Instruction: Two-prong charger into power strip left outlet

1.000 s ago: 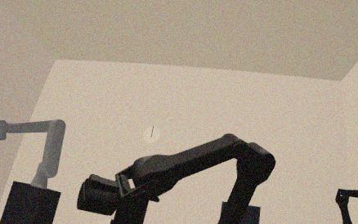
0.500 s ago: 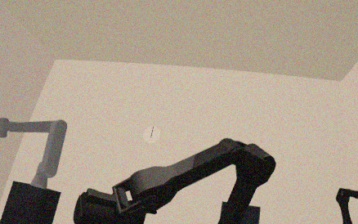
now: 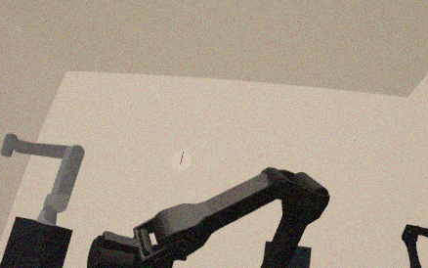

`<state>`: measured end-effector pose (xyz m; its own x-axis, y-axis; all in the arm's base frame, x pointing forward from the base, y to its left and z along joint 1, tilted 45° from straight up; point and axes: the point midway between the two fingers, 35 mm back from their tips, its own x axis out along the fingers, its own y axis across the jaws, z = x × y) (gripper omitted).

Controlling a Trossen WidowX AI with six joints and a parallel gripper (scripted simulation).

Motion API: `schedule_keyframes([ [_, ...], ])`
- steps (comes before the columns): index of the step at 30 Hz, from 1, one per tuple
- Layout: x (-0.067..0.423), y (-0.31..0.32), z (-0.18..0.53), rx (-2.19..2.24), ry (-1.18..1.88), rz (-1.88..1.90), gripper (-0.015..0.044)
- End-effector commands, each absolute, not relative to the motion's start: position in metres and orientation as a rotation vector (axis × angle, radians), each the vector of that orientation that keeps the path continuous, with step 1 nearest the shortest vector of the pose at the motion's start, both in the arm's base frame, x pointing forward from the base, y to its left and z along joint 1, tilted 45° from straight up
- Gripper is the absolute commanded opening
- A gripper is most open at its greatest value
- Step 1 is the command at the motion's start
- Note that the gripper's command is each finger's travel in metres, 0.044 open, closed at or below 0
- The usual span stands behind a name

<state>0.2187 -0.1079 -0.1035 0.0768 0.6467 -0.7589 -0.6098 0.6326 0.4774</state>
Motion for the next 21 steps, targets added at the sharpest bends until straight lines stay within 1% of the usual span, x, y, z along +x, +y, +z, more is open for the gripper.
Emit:
schedule_keyframes([
  [1,0.219,-0.108,-0.103,0.037,1.160,0.942,0.0204],
  [3,0.219,-0.108,-0.103,0.037,1.160,0.942,0.0151],
  [11,0.219,-0.108,-0.103,0.037,1.160,0.942,0.0098],
  [15,0.218,-0.114,-0.098,0.039,1.161,0.941,0.0000],
  [21,0.213,-0.134,-0.078,0.046,1.164,0.941,0.0000],
])
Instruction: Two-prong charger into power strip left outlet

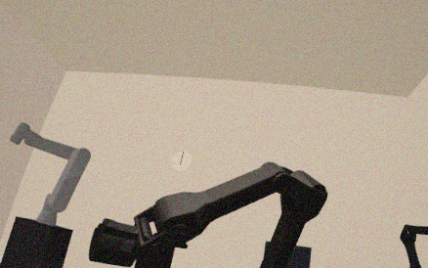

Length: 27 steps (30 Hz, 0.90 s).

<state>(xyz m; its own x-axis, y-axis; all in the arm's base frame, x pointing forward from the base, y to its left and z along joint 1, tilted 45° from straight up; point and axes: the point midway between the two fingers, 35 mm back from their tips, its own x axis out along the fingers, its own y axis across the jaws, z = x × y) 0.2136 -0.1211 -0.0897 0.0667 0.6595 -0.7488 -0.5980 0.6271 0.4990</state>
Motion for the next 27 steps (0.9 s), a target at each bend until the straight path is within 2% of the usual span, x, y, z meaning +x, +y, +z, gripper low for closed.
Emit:
schedule_keyframes([
  [1,0.212,-0.138,-0.074,0.048,1.165,0.941,0.0000],
  [9,0.208,-0.146,-0.064,0.057,1.169,0.937,0.0000],
  [27,0.219,-0.109,-0.042,0.157,1.228,0.864,0.0000],
])
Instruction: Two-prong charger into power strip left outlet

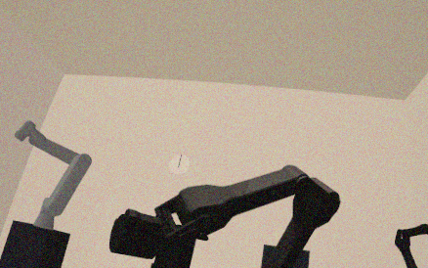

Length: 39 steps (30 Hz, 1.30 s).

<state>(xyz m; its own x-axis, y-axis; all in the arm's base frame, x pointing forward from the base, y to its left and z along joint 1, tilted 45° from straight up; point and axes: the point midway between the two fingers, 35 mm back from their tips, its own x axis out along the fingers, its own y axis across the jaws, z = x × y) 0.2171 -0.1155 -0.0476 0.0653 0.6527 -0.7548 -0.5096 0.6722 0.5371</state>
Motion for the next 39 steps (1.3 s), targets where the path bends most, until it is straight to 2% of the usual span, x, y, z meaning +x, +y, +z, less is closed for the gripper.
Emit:
schedule_keyframes([
  [1,0.220,-0.107,-0.041,0.163,1.231,0.860,0.0000],
  [39,0.217,-0.024,-0.003,0.396,1.341,0.718,0.0000],
])
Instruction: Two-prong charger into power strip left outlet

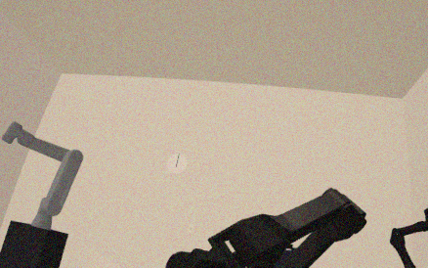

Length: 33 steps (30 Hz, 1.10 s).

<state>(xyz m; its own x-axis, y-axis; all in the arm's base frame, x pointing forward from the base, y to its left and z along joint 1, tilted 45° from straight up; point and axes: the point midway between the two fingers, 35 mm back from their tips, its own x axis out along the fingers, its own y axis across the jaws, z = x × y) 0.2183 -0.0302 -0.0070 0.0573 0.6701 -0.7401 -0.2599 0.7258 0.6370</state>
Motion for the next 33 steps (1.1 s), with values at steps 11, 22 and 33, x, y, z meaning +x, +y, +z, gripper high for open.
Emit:
schedule_keyframes([
  [11,0.224,-0.016,0.002,0.422,1.353,0.703,0.0000],
  [22,0.240,-0.011,0.007,0.436,1.358,0.695,0.0000],
  [33,0.256,-0.005,0.013,0.451,1.363,0.689,0.0000],
])
